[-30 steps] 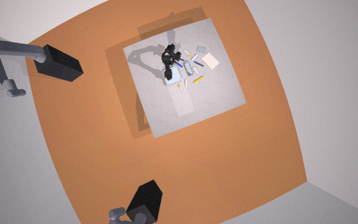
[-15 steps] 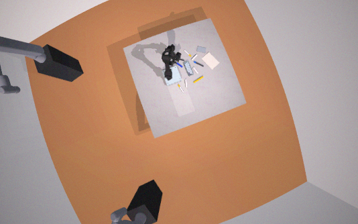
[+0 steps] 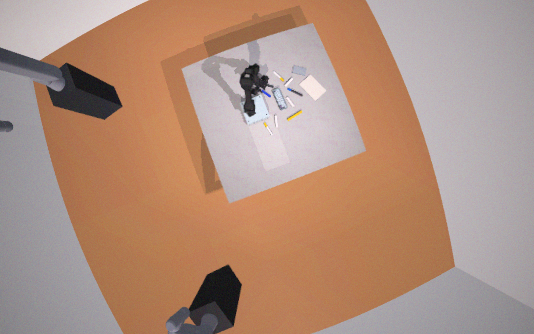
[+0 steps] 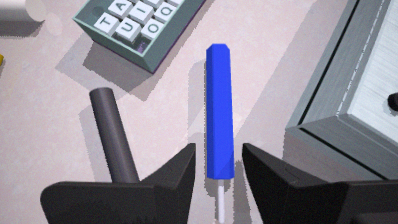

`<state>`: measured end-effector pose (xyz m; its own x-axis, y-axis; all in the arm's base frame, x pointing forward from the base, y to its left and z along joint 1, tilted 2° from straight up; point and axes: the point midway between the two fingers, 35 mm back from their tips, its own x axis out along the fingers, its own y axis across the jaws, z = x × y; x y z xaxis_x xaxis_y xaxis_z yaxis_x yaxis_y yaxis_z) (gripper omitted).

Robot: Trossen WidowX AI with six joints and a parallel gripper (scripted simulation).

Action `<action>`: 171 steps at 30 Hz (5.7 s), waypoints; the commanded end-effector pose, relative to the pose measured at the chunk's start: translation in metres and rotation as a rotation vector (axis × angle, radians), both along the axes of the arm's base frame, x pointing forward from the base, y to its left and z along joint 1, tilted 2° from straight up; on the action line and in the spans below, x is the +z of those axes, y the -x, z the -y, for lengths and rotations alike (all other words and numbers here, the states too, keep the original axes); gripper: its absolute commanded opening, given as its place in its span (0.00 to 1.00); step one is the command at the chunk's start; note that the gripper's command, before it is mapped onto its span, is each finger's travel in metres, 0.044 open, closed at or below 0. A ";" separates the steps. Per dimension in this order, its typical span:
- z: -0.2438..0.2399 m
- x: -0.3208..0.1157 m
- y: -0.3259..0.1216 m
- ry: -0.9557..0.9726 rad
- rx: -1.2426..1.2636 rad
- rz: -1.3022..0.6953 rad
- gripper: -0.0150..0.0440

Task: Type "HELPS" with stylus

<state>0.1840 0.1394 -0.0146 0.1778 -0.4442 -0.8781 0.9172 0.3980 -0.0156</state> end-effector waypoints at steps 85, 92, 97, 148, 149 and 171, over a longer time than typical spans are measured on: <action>-0.095 0.033 0.084 -0.045 1.567 0.017 0.25; -0.096 0.022 0.085 -0.045 1.567 0.017 0.25; -0.095 0.014 0.085 -0.044 1.567 0.017 0.25; -0.107 0.052 0.052 -0.252 1.499 -0.826 0.51; -0.108 0.053 0.049 -0.293 1.484 -0.879 0.51; -0.111 0.047 0.039 -0.456 1.420 -1.039 0.51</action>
